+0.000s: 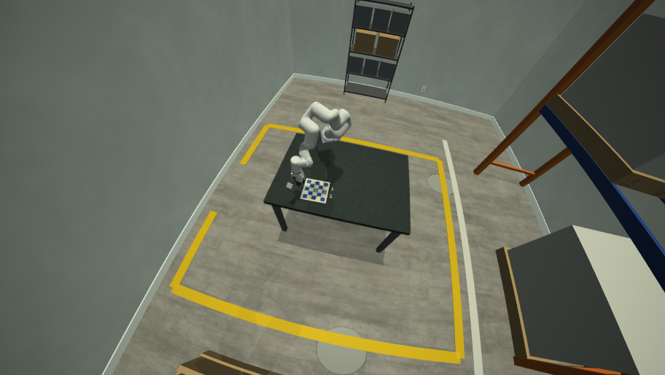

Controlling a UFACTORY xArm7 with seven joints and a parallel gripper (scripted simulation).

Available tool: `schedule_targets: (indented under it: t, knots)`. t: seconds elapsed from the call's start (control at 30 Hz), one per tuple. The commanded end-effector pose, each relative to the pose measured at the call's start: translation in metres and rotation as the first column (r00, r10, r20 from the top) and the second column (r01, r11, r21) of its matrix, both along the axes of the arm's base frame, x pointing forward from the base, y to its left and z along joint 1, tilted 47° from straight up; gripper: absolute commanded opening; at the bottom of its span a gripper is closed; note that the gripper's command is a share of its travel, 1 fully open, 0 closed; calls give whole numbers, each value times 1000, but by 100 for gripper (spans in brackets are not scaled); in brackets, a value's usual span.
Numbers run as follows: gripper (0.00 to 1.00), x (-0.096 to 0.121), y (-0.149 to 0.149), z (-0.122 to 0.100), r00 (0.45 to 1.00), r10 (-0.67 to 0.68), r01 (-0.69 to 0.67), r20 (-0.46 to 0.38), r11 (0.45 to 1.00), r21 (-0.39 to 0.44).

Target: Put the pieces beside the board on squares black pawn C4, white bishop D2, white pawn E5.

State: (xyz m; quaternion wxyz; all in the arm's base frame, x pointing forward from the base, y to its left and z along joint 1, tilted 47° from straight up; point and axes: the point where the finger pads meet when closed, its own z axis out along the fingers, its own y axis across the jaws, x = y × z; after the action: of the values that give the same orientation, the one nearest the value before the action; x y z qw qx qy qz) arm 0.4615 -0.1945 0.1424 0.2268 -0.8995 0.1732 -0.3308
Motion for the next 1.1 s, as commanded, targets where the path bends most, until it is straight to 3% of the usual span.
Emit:
schedule_targets:
  t: [0.0,0.03,0.07,0.13,0.17,0.43,1.07]
  knots:
    - [0,-19,55,8,997,74,-72,36,995,-67]
    - [0,-19,55,8,997,74,-72,36,995,-67]
    - [0,-31,80,9,993,111,-106,48,989,-104]
    - [0,-31,80,9,993,111,-106,48,989,-104]
    - [0,-43,102,8,988,146,-137,57,981,-140]
    - [0,-65,135,3,977,201,-185,64,962,-202]
    - [0,-63,137,0,977,203,-186,64,961,-203]
